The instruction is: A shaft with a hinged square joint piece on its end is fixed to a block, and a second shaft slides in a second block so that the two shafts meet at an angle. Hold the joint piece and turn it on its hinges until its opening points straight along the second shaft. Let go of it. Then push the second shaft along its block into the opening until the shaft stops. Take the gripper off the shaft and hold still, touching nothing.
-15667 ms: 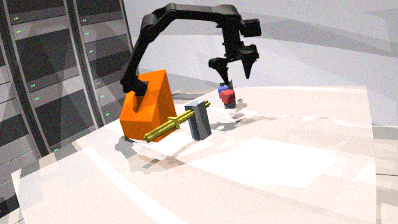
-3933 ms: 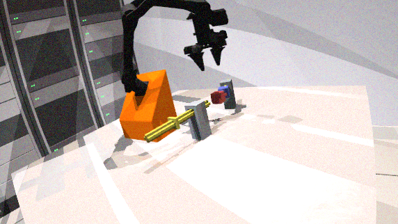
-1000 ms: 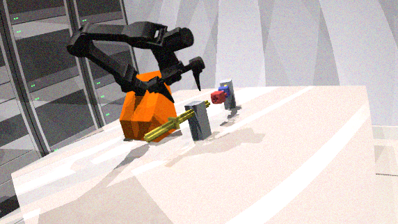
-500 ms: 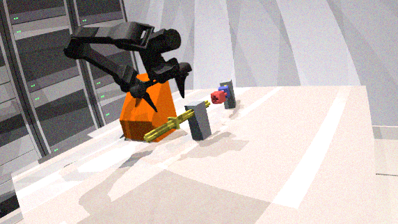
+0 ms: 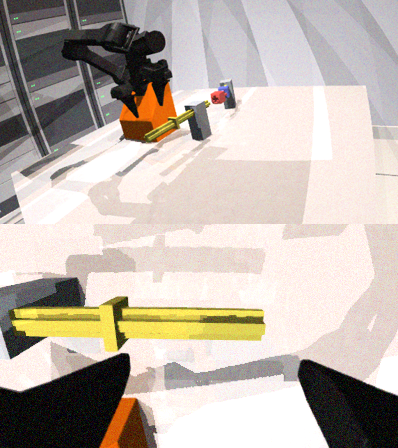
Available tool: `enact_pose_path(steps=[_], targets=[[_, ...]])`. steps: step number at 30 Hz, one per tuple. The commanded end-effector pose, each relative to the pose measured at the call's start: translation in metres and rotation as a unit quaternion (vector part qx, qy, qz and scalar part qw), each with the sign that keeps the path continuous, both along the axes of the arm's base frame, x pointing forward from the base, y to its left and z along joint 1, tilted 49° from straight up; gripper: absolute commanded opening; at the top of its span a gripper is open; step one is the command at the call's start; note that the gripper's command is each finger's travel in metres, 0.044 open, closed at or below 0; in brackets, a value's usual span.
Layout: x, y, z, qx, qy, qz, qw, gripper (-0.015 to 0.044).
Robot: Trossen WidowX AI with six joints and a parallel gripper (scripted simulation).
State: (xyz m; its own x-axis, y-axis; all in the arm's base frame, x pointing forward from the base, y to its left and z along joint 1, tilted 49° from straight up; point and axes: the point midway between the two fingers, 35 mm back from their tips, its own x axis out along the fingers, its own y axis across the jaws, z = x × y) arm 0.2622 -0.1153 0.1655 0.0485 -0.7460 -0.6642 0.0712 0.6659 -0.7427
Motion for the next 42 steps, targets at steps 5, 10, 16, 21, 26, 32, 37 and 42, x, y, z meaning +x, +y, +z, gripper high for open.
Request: enact_pose_path(steps=[5,10,16,21,26,32,37,42], targets=[[0.001,-0.006,0.002,-0.003,-0.037,-0.032,0.999,0.0440],[0.002,-0.012,-0.004,0.002,-0.100,-0.089,0.991,0.0440],[0.003,-0.019,-0.010,0.007,-0.174,-0.157,0.972,0.0440],[0.004,-0.025,-0.015,0.011,-0.235,-0.212,0.949,0.0440],[0.004,-0.031,-0.020,0.015,-0.295,-0.265,0.918,0.0440],[0.005,-0.039,-0.026,0.018,-0.363,-0.326,0.873,0.0440],[0.004,-0.045,-0.031,0.021,-0.417,-0.375,0.828,0.0440],[0.004,-0.051,-0.036,0.023,-0.469,-0.420,0.777,0.0440]])
